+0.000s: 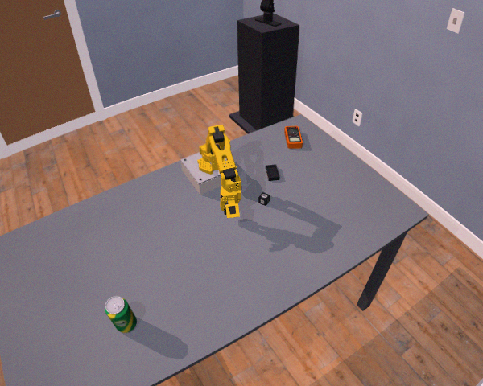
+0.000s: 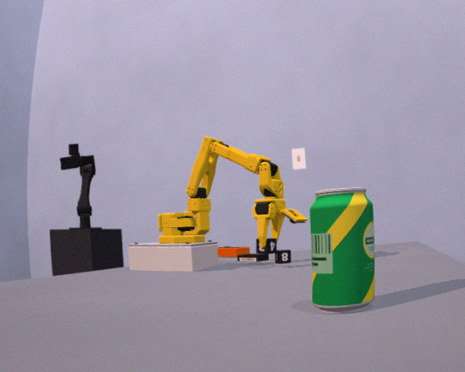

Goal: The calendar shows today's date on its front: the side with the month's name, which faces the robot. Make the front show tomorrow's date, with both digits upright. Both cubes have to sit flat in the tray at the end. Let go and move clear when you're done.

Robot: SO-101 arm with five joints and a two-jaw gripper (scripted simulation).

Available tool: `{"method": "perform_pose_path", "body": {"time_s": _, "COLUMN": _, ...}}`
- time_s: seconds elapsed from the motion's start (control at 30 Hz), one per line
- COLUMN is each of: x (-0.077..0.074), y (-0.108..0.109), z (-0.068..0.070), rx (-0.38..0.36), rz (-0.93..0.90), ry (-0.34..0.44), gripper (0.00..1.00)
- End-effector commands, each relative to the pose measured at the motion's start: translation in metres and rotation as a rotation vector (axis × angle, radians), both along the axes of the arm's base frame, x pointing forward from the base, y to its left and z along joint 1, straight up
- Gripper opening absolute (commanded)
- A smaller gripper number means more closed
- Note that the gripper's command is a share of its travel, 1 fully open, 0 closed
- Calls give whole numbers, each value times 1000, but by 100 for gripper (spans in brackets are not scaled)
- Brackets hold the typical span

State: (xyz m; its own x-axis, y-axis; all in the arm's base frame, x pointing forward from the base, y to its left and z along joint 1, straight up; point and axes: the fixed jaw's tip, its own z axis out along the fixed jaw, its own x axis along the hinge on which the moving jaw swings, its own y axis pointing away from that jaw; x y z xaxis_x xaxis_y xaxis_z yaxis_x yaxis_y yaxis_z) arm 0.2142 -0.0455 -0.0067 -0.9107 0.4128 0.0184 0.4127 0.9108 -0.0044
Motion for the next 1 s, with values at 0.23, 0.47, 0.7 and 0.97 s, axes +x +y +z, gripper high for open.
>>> {"method": "perform_pose_path", "body": {"time_s": 0.23, "x": 4, "y": -2, "z": 12, "rx": -6, "rz": 1, "ry": -29, "gripper": 0}}
{"method": "perform_pose_path", "body": {"time_s": 0.47, "x": 4, "y": -2, "z": 11, "rx": -6, "rz": 25, "ry": -29, "gripper": 0}}
{"method": "perform_pose_path", "body": {"time_s": 0.7, "x": 3, "y": -2, "z": 11, "rx": -6, "rz": 98, "ry": -29, "gripper": 0}}
{"method": "perform_pose_path", "body": {"time_s": 0.97, "x": 0, "y": -3, "z": 10, "rx": -5, "rz": 261, "ry": -29, "gripper": 0}}
